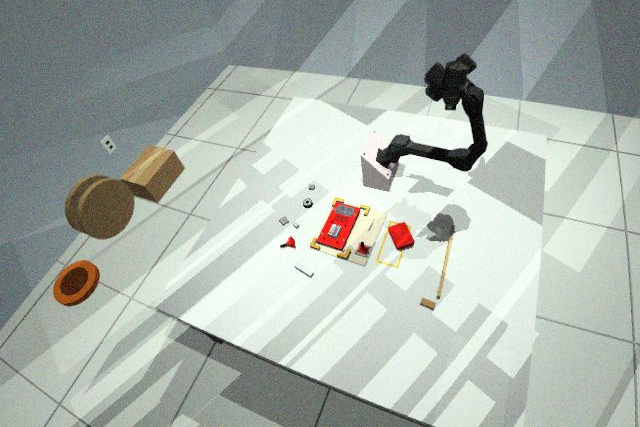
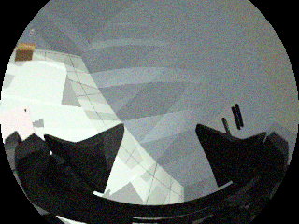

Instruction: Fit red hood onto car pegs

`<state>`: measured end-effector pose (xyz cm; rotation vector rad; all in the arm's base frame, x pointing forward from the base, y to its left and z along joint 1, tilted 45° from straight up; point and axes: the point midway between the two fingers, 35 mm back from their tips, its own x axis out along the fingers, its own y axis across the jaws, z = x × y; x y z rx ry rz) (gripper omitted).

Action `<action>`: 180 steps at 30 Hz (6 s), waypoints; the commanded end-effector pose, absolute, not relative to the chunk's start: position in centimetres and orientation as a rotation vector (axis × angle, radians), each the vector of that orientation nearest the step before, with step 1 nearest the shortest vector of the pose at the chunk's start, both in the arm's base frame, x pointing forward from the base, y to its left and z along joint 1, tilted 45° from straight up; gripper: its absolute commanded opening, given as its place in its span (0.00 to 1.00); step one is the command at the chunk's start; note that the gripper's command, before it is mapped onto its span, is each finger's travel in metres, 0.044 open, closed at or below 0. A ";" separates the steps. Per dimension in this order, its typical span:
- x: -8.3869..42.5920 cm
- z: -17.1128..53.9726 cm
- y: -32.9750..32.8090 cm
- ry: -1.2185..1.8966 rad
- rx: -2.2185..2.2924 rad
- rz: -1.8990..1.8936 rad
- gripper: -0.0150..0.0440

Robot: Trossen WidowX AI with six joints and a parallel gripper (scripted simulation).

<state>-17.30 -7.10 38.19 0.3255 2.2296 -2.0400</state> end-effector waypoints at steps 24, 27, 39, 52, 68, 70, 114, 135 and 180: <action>-7.6 29.0 -22.2 1.813 -0.055 -1.352 1.00; -5.3 27.8 -23.4 1.764 -0.087 -1.253 1.00; 4.6 22.6 -25.2 1.620 -0.193 -0.819 1.00; 16.2 17.2 -21.4 1.410 -0.185 -0.340 1.00; 25.6 12.1 -8.9 1.233 -0.095 0.286 1.00; 26.1 11.7 -7.2 1.219 -0.079 0.358 1.00; 28.6 9.5 8.0 1.136 0.179 0.898 1.00; 28.8 8.6 8.8 1.136 0.178 0.898 1.00; 29.1 6.7 10.7 1.135 0.181 0.900 1.00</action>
